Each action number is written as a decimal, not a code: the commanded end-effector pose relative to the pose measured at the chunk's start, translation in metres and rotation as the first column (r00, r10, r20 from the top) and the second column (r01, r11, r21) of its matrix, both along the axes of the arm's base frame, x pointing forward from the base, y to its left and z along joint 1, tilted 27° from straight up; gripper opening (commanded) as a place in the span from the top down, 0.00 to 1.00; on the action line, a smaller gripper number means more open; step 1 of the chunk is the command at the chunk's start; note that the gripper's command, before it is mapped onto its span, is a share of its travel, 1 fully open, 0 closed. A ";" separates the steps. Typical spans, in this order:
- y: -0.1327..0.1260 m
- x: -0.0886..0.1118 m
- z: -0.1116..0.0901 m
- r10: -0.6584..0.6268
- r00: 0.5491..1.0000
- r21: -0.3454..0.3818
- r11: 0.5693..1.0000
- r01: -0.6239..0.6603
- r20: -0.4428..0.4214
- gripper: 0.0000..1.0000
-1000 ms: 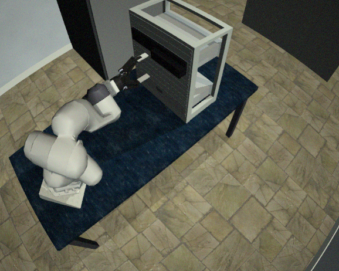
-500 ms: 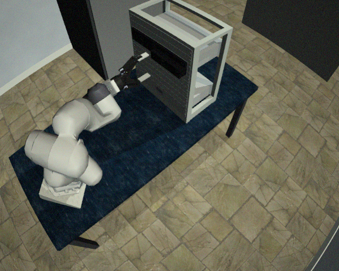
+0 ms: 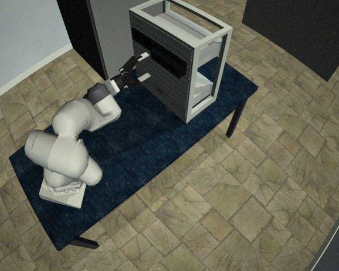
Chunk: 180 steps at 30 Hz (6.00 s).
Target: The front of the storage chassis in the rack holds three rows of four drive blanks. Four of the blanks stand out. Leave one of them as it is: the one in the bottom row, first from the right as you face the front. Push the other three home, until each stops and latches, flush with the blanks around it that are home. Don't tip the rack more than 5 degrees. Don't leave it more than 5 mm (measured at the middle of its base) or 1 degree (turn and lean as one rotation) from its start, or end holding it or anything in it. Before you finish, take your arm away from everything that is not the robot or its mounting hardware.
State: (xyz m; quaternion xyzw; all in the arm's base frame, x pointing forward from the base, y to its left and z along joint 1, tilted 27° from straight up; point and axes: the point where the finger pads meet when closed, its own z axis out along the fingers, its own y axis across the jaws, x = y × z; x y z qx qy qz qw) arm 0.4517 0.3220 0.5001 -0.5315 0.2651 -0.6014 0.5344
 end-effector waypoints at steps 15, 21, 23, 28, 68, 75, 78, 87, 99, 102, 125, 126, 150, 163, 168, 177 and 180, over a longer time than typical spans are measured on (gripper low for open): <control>0.000 0.001 0.001 0.000 1.000 0.004 1.000 0.000 0.002 0.00; 0.000 0.001 0.001 0.000 1.000 0.004 1.000 0.000 0.002 0.00; 0.000 0.001 0.001 0.000 1.000 0.004 1.000 0.000 0.002 0.00; 0.000 0.001 0.001 0.000 1.000 0.004 1.000 0.000 0.002 0.00; 0.000 0.001 0.001 0.000 1.000 0.004 1.000 0.000 0.002 1.00; 0.000 0.001 0.001 0.000 1.000 0.004 1.000 0.000 0.002 1.00; 0.000 0.001 0.001 0.000 1.000 0.004 1.000 0.000 0.002 1.00; 0.000 0.001 0.001 0.000 1.000 0.004 1.000 0.000 0.002 1.00; -0.003 -0.002 -0.003 0.000 1.000 0.004 1.000 0.000 0.002 1.00; -0.007 -0.005 -0.009 0.000 1.000 0.004 1.000 0.000 0.002 1.00; 0.002 0.030 0.002 0.000 1.000 0.004 1.000 0.000 0.002 1.00; 0.002 0.030 0.002 0.000 1.000 0.004 1.000 0.000 0.002 1.00; 0.002 0.030 0.002 0.000 1.000 0.004 1.000 0.000 0.002 1.00; 0.004 0.040 0.004 0.000 1.000 0.004 1.000 0.000 0.002 1.00; 0.004 0.040 0.004 0.000 1.000 0.004 1.000 0.000 0.002 1.00; 0.006 0.045 0.006 0.000 1.000 0.004 1.000 0.000 0.002 1.00; 0.006 0.049 0.007 0.000 1.000 0.004 1.000 0.000 0.002 1.00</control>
